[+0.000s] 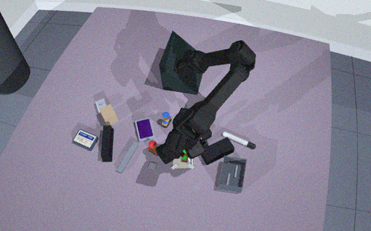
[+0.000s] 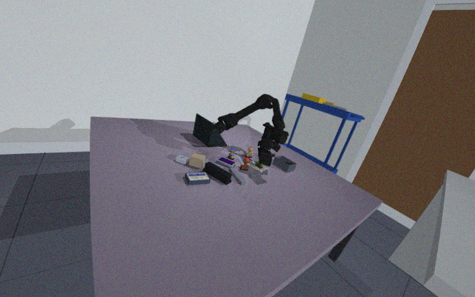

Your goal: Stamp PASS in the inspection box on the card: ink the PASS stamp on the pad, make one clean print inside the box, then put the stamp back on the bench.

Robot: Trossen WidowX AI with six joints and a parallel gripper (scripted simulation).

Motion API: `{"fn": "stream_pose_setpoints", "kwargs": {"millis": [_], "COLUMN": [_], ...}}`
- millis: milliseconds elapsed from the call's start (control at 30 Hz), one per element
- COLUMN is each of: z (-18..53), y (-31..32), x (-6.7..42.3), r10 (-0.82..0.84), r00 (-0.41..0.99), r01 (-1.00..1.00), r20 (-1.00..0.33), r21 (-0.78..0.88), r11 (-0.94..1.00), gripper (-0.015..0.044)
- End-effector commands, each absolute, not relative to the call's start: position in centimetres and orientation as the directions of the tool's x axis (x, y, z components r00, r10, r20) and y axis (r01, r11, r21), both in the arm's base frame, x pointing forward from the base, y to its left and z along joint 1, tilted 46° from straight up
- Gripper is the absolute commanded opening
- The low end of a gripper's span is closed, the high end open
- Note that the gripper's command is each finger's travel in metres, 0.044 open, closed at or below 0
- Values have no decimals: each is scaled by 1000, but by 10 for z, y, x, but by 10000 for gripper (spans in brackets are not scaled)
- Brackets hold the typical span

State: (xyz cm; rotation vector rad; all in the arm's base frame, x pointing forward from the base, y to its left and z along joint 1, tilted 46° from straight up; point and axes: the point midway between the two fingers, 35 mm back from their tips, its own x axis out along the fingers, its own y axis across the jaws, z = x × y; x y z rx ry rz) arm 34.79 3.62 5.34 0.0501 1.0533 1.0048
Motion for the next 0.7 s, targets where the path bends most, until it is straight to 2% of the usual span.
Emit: {"fn": "stream_pose_setpoints", "kwargs": {"millis": [0,667], "z": [54,63], "y": [36,25], "x": [348,347], "r10": [708,707], "r00": [112,112], "r01": [-666,-666], "r20": [-698,-699], "r21": [476,475], "r11": [574,575], "gripper": [0,0]}}
